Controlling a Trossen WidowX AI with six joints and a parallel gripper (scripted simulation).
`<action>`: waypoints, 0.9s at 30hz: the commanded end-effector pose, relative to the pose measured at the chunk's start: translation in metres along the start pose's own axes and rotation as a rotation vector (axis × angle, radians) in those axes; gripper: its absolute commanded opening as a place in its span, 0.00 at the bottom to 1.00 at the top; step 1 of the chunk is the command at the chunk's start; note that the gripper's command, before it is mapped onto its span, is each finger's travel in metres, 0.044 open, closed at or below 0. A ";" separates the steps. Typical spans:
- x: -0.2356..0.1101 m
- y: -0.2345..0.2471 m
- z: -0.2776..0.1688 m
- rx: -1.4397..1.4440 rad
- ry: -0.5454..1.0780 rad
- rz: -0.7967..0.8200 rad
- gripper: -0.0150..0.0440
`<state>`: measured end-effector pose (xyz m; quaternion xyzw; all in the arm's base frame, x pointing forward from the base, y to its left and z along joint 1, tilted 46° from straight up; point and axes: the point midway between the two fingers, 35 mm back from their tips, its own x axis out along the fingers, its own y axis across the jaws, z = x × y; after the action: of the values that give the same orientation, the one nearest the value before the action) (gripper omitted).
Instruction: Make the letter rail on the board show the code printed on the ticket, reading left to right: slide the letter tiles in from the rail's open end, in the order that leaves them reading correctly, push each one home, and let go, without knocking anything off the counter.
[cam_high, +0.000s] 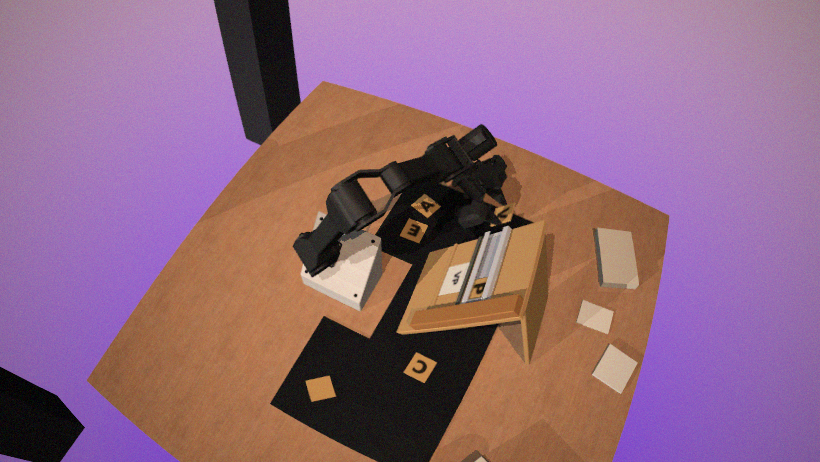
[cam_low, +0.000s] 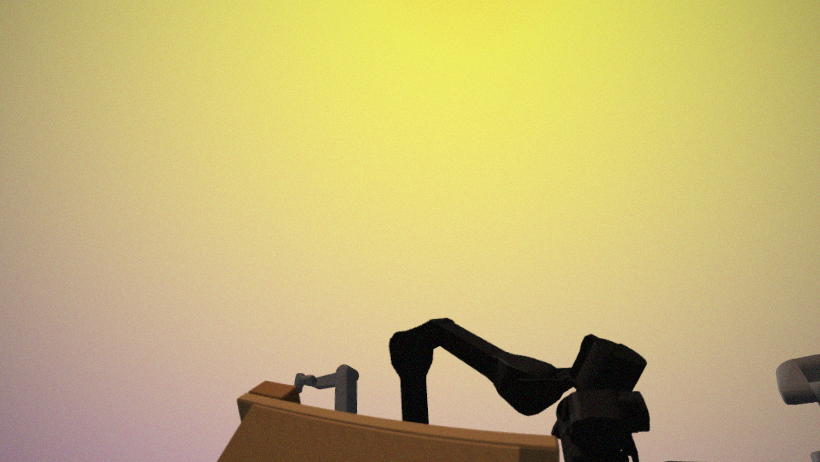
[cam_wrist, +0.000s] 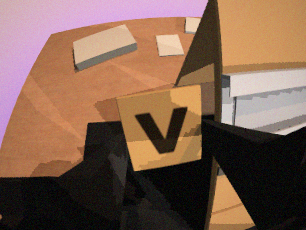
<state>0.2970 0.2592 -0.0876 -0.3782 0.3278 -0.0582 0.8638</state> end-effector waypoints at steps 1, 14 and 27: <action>0.000 -0.003 0.000 -0.002 -0.001 0.002 0.25; 0.000 -0.009 0.000 -0.002 -0.001 0.001 0.25; 0.000 -0.016 0.000 -0.003 -0.001 0.001 0.25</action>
<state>0.2992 0.2494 -0.0782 -0.3791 0.3271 -0.0591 0.8636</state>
